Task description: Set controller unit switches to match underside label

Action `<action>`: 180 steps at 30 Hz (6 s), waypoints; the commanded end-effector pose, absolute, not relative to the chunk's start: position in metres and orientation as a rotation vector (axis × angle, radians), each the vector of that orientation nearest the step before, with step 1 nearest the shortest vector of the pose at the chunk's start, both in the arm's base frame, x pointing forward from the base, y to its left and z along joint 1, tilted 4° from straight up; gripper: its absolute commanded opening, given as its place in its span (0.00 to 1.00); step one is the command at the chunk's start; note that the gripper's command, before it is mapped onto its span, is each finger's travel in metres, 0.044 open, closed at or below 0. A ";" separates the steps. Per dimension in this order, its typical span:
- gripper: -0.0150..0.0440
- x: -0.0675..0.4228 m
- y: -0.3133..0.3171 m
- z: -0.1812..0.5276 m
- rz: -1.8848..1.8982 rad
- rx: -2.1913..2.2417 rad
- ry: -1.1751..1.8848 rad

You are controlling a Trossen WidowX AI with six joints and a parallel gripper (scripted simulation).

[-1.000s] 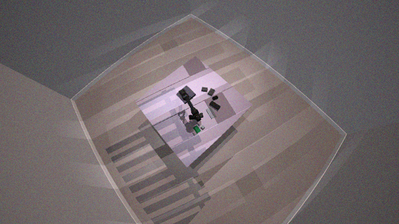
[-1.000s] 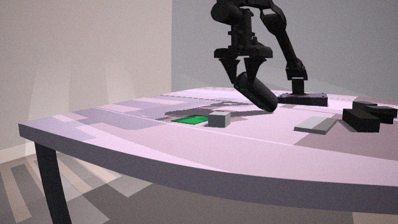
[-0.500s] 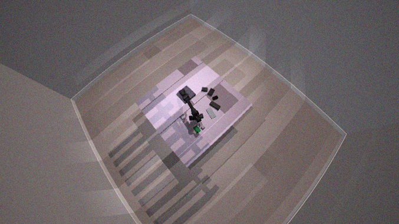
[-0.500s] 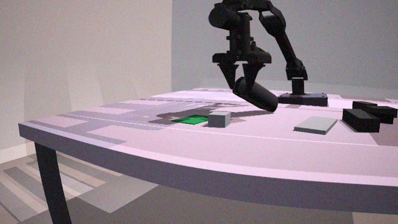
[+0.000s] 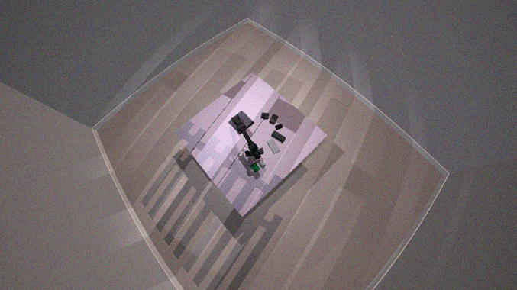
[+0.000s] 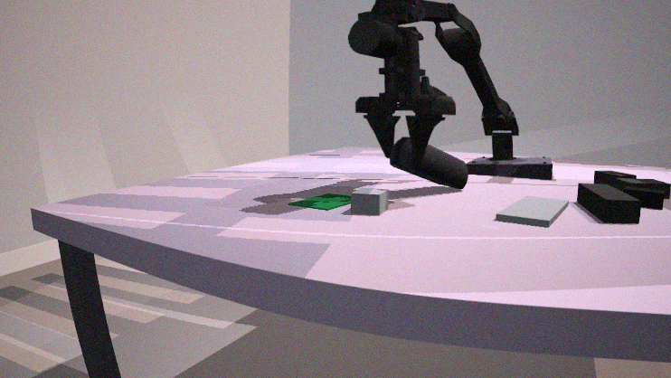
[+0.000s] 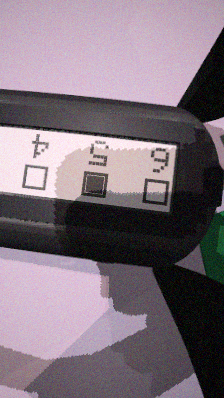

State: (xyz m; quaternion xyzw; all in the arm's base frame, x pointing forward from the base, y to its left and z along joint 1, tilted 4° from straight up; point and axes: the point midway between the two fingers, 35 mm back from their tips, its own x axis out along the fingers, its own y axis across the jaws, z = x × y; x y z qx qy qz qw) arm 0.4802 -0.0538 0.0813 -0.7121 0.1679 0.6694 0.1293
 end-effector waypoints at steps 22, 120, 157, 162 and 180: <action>0.82 0.484 -0.057 0.057 1.965 -2.060 0.488; 0.25 0.417 -0.060 0.108 1.120 -1.052 1.091; 0.61 0.427 -0.067 0.117 1.075 -0.988 1.111; 0.83 0.441 -0.064 0.115 1.276 -1.262 1.009; 1.00 0.473 -0.051 0.104 1.848 -1.940 0.590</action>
